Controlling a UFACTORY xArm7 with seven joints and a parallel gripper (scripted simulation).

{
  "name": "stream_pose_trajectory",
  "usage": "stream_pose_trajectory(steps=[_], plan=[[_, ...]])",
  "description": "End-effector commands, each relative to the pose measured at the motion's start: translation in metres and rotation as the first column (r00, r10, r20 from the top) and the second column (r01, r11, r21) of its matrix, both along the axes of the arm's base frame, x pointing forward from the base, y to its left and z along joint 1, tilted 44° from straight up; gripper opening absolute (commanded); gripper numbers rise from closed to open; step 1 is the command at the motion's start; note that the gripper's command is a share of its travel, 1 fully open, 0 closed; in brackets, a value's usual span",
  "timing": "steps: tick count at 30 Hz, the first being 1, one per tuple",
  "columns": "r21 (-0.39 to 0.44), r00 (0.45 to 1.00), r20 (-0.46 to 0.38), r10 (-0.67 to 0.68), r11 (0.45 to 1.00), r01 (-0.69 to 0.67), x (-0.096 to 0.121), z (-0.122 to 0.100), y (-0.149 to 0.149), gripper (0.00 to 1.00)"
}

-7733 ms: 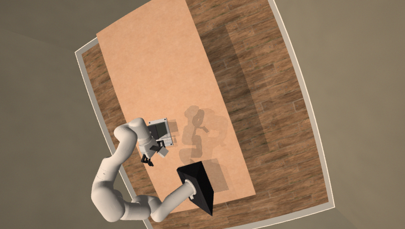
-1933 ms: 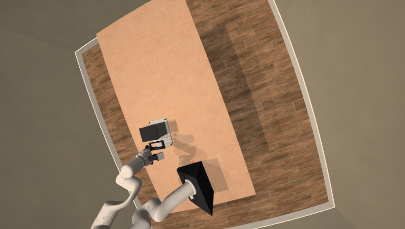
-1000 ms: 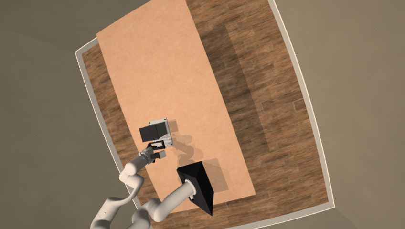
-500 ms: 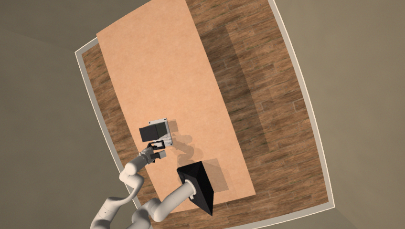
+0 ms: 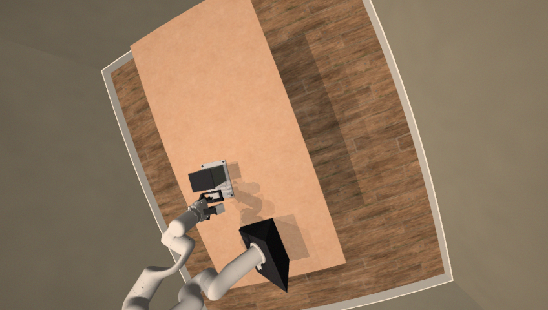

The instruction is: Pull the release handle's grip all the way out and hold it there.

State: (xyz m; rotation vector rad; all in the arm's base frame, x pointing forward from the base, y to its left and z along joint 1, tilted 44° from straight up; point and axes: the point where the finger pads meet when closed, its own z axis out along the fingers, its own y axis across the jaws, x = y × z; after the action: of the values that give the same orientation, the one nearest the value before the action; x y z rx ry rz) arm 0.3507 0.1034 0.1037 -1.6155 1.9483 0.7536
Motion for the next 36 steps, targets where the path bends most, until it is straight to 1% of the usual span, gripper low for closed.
stream_pose_trajectory(steps=[1, 36], plan=[[-0.001, 1.0, 0.003, -0.003, 1.0, 0.003, 0.0014, 0.0007, -0.0012, 0.5], [-0.001, 1.0, 0.003, -0.003, 1.0, 0.003, 0.0017, -0.0024, 0.0017, 0.5]])
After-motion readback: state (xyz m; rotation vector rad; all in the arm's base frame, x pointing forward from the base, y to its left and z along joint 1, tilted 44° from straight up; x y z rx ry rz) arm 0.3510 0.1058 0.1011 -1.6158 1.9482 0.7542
